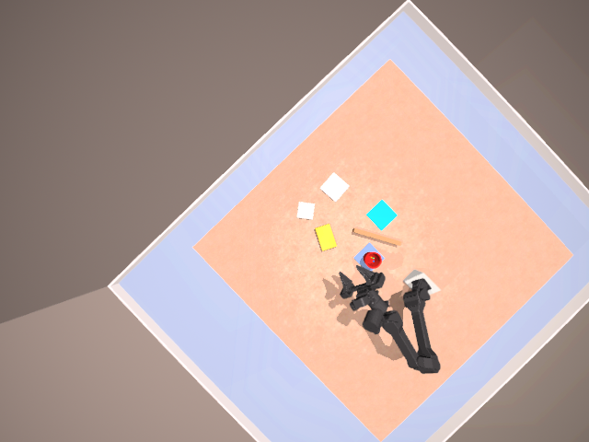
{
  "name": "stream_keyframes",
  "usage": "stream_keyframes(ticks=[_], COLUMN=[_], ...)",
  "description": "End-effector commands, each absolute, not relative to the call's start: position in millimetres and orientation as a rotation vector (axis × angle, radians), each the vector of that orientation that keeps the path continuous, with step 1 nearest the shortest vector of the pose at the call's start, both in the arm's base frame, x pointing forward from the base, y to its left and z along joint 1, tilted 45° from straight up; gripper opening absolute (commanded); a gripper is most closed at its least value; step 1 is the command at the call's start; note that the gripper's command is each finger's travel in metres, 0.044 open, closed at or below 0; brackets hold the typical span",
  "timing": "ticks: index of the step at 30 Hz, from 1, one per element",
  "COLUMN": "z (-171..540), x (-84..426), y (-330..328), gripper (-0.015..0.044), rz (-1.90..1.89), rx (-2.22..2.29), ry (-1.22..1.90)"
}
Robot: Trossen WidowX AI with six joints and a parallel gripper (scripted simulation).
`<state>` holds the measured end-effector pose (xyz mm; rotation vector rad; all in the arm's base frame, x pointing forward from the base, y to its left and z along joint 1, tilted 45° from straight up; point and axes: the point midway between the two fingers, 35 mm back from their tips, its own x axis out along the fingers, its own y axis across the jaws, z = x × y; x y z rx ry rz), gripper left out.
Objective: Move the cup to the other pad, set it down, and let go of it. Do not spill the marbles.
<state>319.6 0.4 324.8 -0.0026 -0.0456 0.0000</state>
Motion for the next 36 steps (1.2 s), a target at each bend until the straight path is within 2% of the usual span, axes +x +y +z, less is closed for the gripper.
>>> stream_keyframes(ticks=[1, 5, 10, 18, 24, 36], z=[320.3, 230.4, 160.9, 93.4, 93.6, 94.2], x=[321.4, 336.1, 320.1, 258.3, 206.8, 208.4], y=[0.3, -3.8, -5.4, 4.6, 23.3, 24.0], gripper=[0.0374, 0.0269, 0.0148, 0.0148, 0.0148, 0.0148], rz=[0.003, 0.05, 0.057, -0.008, -0.16, -0.168], rx=[0.002, 0.131, 0.314, 0.743, 1.251, 1.275], ry=[-0.025, 0.399, 0.767, 1.342, 1.805, 1.822])
